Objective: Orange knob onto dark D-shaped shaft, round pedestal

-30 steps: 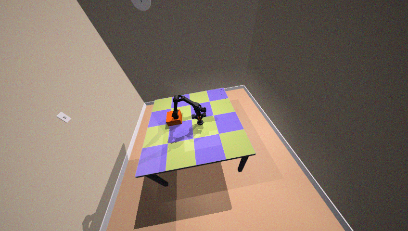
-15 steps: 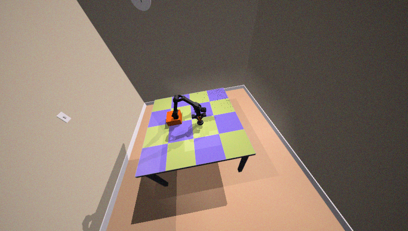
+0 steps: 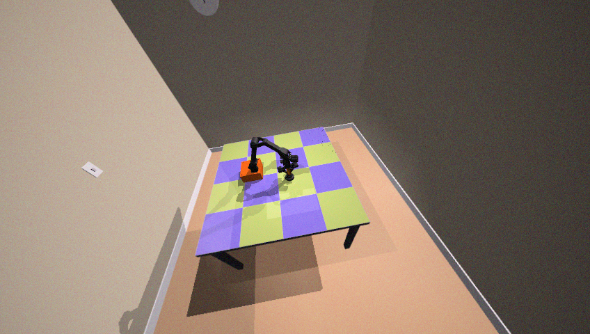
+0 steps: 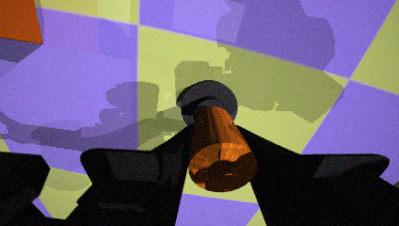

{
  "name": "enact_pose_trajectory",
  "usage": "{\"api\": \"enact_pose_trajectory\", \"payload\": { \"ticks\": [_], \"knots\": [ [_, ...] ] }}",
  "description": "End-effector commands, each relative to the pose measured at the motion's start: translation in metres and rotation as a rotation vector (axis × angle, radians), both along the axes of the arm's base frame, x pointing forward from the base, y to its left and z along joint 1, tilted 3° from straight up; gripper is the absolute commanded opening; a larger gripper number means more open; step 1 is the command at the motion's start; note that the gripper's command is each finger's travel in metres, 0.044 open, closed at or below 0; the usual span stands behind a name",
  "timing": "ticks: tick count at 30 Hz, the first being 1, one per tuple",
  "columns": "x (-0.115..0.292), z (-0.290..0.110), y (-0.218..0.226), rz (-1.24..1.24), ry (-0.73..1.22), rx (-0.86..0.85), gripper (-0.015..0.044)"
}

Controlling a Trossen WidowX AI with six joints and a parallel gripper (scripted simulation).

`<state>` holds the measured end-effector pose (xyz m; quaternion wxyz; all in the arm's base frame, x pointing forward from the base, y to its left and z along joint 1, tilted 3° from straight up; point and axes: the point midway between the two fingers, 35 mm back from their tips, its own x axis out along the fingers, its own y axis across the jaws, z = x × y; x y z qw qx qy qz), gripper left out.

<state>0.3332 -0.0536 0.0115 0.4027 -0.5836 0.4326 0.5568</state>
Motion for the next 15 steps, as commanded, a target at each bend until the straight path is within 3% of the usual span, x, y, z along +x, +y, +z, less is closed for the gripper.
{"api": "enact_pose_trajectory", "payload": {
  "ticks": [1,15],
  "knots": [
    [-0.0003,-0.0012,-0.0003,0.009,-0.002,-0.003,0.0],
    [-0.0004,-0.0024,-0.0005,0.009,-0.001,-0.003,0.0]
  ]
}}
